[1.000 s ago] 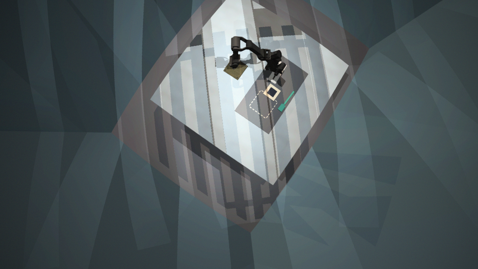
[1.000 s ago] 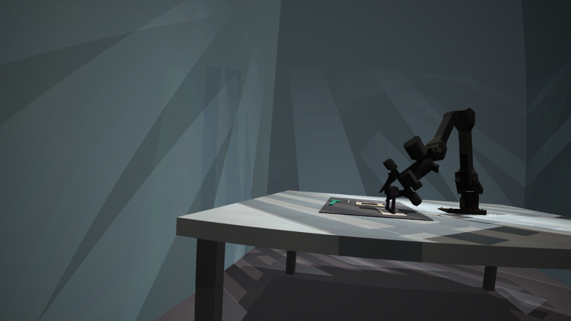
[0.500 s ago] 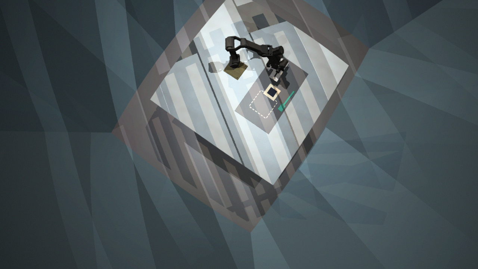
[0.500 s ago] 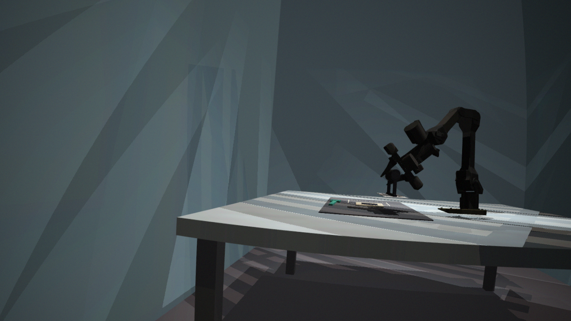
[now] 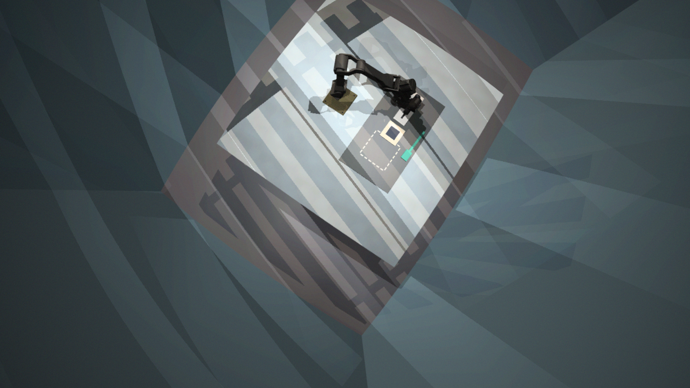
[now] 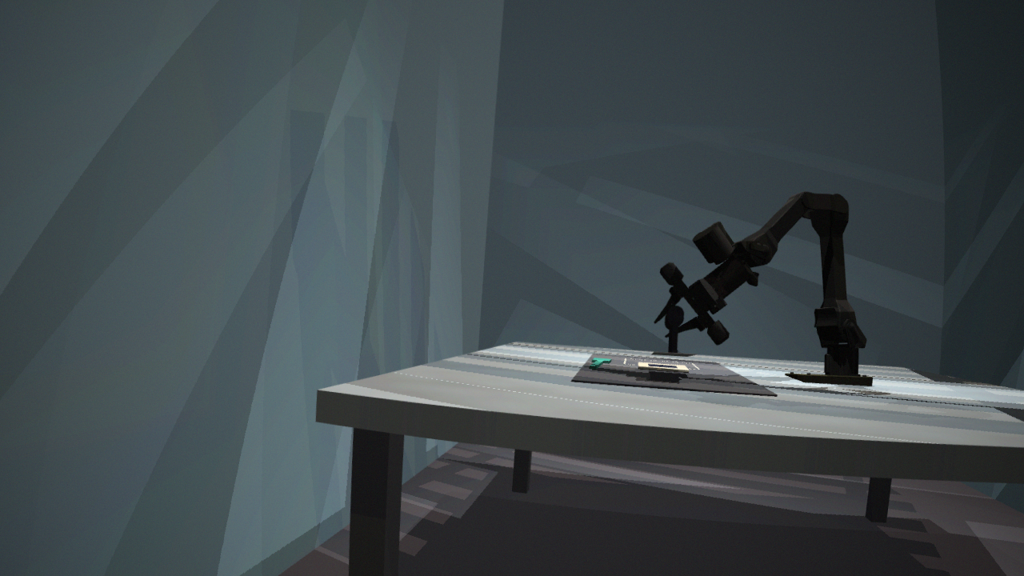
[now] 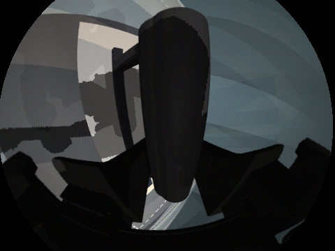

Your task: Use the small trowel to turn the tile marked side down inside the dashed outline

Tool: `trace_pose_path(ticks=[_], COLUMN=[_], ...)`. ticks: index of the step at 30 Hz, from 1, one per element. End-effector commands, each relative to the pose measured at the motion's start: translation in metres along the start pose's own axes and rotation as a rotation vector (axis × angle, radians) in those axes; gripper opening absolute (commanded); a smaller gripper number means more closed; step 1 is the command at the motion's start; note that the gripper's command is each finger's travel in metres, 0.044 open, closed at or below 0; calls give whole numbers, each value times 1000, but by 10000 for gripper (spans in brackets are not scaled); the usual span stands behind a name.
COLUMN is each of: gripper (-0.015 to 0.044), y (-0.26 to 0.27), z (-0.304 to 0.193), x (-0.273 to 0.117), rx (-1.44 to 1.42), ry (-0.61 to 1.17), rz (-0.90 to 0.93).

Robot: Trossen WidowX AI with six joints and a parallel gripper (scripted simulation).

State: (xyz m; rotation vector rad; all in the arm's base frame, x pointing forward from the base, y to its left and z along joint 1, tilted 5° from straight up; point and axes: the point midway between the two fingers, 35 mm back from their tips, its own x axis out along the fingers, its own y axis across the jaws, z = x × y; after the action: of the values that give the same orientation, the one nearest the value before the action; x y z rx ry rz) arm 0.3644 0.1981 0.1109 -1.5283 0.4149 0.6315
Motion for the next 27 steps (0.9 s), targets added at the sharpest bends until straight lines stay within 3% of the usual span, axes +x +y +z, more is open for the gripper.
trace_pose_path(ticks=[1,27], gripper=[0,0], y=[-7,22], z=[4,3], x=[0,27], rx=[4,4], ry=[-16,-16], rz=[-16,-16])
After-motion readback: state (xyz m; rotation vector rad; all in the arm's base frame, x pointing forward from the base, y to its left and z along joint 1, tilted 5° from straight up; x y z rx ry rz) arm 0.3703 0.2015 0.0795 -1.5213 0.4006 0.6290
